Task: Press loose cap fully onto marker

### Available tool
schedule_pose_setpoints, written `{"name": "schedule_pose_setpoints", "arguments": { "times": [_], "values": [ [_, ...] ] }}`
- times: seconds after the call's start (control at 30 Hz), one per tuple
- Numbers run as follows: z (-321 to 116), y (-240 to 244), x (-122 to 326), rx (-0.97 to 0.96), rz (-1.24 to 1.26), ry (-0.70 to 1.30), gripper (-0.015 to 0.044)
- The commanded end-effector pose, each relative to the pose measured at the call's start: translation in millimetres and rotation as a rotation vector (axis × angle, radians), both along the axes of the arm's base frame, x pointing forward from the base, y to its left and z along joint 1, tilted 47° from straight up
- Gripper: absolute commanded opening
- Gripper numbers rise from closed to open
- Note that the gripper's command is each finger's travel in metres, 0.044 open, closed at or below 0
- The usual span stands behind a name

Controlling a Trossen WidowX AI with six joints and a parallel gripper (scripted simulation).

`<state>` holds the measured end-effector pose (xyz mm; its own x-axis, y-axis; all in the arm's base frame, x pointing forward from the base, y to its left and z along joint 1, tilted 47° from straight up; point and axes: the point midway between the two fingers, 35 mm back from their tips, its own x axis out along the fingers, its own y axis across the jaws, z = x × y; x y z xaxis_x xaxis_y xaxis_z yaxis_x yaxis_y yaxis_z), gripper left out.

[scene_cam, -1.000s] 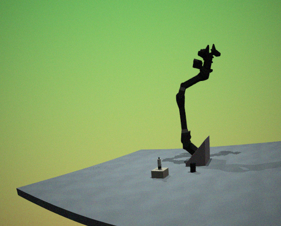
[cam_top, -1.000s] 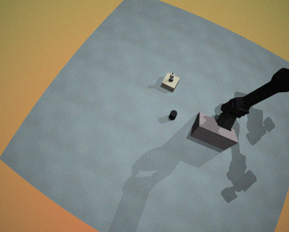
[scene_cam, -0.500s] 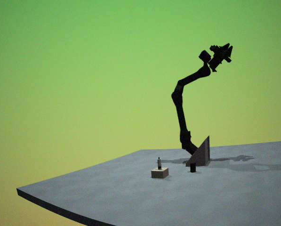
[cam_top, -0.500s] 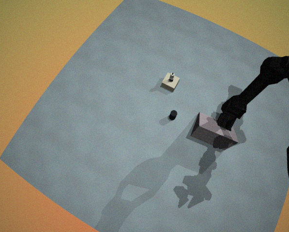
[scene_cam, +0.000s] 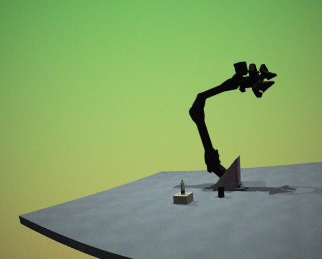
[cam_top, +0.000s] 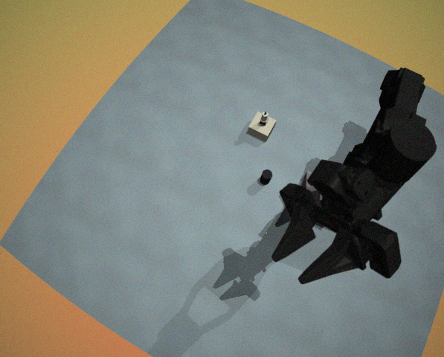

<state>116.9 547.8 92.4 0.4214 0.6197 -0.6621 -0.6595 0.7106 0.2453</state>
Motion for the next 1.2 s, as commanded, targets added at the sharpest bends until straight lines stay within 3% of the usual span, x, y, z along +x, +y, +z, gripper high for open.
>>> {"name": "schedule_pose_setpoints", "arguments": {
  "times": [0.0, 0.4, 0.57, 0.8, 1.17],
  "values": [
    [-28.5, -54.0, 47.2, -0.199, -0.108, -0.002, 0.0249],
    [-74.5, -238.5, 122.5, -0.768, -0.364, 0.096, 0.0249],
    [-75.2, -320.3, 127.8, -1.011, -0.442, 0.183, 0.0249],
    [-57.5, -431.6, 102.5, -1.369, -0.507, 0.374, 0.0249],
    [-59.3, -446.8, 106.7, -1.402, -0.51, 0.395, 0.0249]
  ]
}}
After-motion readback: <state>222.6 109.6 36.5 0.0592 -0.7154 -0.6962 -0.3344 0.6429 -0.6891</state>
